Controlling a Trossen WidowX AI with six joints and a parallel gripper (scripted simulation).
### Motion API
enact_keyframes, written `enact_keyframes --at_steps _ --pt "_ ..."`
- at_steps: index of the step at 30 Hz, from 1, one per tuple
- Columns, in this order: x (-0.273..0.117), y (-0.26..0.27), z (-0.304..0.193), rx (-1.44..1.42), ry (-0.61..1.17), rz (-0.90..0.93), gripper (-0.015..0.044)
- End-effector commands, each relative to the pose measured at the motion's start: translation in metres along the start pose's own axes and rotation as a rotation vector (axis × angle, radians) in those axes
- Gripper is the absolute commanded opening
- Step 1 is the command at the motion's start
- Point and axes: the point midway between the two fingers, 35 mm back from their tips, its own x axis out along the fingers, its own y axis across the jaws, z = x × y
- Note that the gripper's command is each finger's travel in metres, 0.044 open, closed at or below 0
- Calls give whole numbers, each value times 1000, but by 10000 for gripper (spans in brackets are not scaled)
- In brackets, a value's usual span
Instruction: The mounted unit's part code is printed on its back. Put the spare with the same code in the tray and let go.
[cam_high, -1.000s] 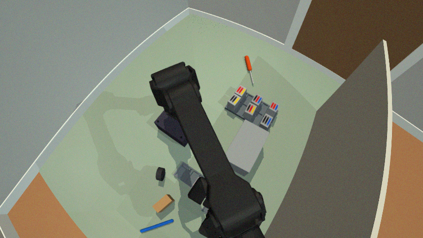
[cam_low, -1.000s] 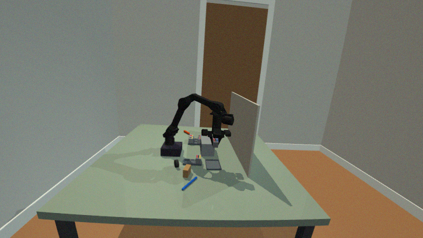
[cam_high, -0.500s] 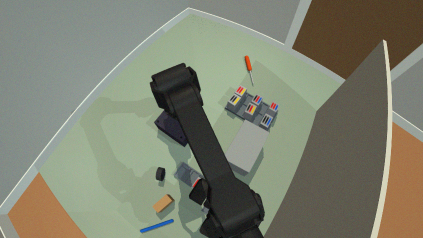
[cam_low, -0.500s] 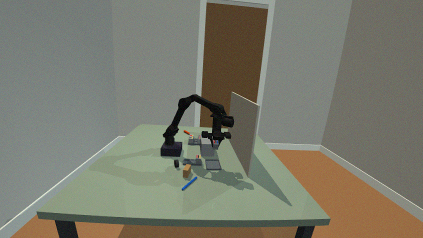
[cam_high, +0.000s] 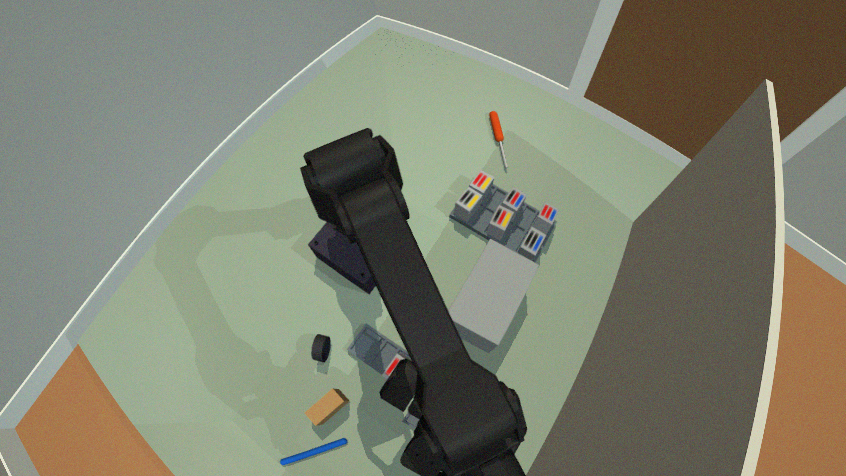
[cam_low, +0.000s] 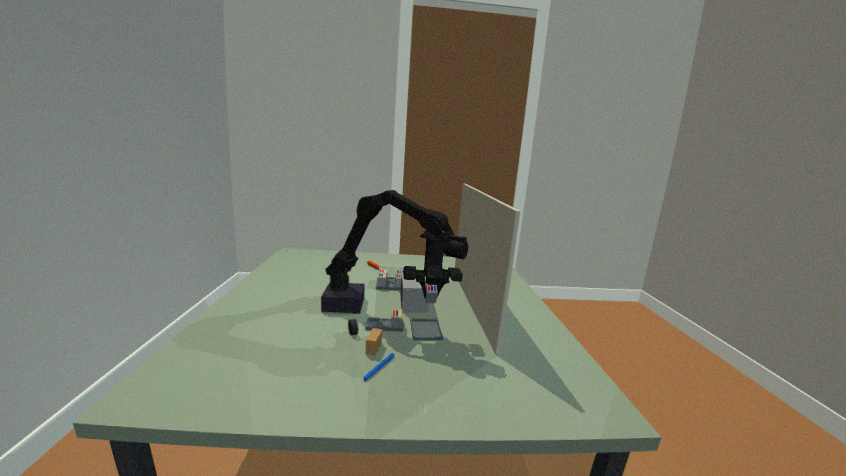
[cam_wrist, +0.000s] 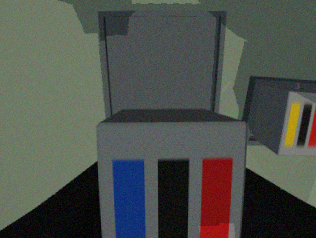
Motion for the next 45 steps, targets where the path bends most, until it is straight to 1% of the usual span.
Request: enact_keyframes --at_steps 1,45 --pt "4 1 0 5 2 1 0" --pt "42 1 0 5 2 1 0"
